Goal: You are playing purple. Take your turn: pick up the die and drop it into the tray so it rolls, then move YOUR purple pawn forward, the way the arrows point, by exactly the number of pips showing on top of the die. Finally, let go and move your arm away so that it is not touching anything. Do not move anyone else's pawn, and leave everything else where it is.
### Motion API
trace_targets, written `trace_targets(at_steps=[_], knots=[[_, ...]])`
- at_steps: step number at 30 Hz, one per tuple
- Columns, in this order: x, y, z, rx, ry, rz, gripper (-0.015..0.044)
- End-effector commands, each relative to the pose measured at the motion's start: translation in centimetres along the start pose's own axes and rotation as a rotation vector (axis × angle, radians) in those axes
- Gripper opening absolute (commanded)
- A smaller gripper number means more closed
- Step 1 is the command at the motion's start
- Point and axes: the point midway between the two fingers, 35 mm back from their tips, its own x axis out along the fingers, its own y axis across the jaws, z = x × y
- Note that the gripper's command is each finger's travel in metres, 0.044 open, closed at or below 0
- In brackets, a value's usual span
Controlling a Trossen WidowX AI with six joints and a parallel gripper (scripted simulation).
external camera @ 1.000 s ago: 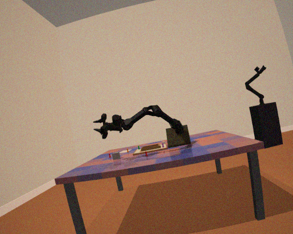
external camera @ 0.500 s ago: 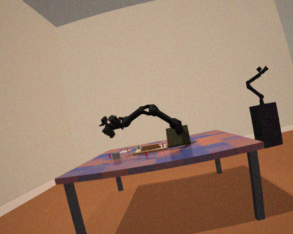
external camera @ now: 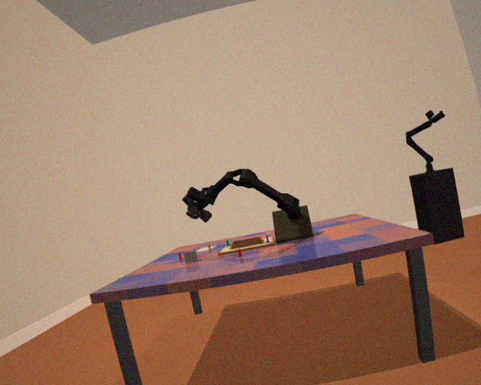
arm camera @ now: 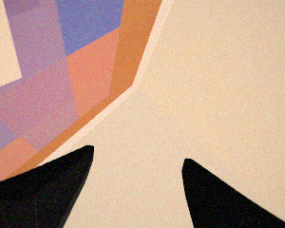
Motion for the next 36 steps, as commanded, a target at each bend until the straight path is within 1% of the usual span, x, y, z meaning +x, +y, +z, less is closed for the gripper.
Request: trace_targets(at_steps=[1, 6, 10, 15, 19, 24, 28, 30, 36], knots=[[1.8, 4.9, -5.4, 0.025, 0.061, 0.182, 0.0275], [2.4, 9.8, -11.1, 0.081, 0.113, 0.369, 0.0275], [1.8, 14.1, -15.3, 0.15, 0.14, 0.53, 0.0275], [-0.1, 19.9, -19.9, 0.271, 0.152, 0.742, 0.0275], [-2.6, 24.7, -22.6, 0.404, 0.14, 0.92, 0.0275], [-7.1, 30.5, -24.6, 0.634, 0.083, 1.151, 0.0275], [-10.7, 33.6, -24.7, 0.83, 0.013, 1.3, 0.0275], [-11.3, 34.0, -24.7, 0.862, 0.0, 1.321, 0.0275], [-11.3, 34.0, -24.7, 0.862, 0.0, 1.321, 0.0275]])
